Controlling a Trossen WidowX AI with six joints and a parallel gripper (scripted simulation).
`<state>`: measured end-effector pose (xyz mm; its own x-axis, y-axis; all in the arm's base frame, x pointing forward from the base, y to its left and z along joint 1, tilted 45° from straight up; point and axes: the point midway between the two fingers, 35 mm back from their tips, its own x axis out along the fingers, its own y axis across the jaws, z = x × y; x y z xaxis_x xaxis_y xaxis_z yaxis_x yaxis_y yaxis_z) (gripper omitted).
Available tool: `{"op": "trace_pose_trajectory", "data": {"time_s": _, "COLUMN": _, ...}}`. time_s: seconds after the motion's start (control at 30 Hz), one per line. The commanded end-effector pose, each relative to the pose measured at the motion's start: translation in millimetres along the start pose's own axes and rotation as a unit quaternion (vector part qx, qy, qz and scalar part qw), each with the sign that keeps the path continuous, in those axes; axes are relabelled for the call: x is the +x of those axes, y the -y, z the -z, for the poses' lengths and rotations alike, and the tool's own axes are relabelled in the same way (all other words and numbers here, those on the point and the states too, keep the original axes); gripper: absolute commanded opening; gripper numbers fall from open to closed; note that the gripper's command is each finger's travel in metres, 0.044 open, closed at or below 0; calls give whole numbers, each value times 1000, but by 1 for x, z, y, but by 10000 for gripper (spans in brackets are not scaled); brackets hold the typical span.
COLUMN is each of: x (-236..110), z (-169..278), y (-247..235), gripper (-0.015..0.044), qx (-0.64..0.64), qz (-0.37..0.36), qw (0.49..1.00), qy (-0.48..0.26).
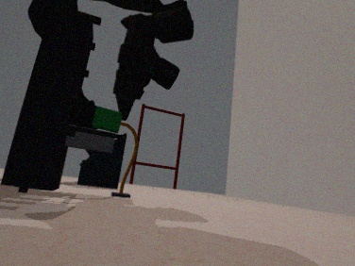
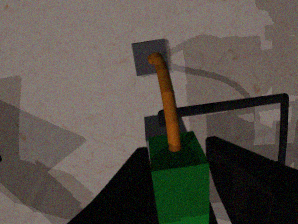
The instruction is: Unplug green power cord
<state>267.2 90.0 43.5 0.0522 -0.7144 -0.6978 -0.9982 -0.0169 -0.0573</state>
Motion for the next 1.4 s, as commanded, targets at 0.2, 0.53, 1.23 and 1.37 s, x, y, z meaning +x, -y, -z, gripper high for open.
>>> {"op": "trace_pose_trajectory", "data": {"time_s": 0.2, "x": -5, "z": -20, "y": -2, "gripper": 53, "qx": -10, "qz": 5, "qw": 1000, "qy": 9}}
{"op": "trace_pose_trajectory", "data": {"time_s": 0.53, "x": -5, "z": -20, "y": -2, "gripper": 160, "qx": -10, "qz": 5, "qw": 1000, "qy": 9}}
{"op": "trace_pose_trajectory", "data": {"time_s": 1.23, "x": -13, "z": -6, "y": -2, "gripper": 160, "qx": -7, "qz": 5, "qw": 1000, "qy": 10}}
{"op": "trace_pose_trajectory", "data": {"time_s": 1.37, "x": -13, "z": 1, "y": -2, "gripper": 160, "qx": -7, "qz": 5, "qw": 1000, "qy": 9}}
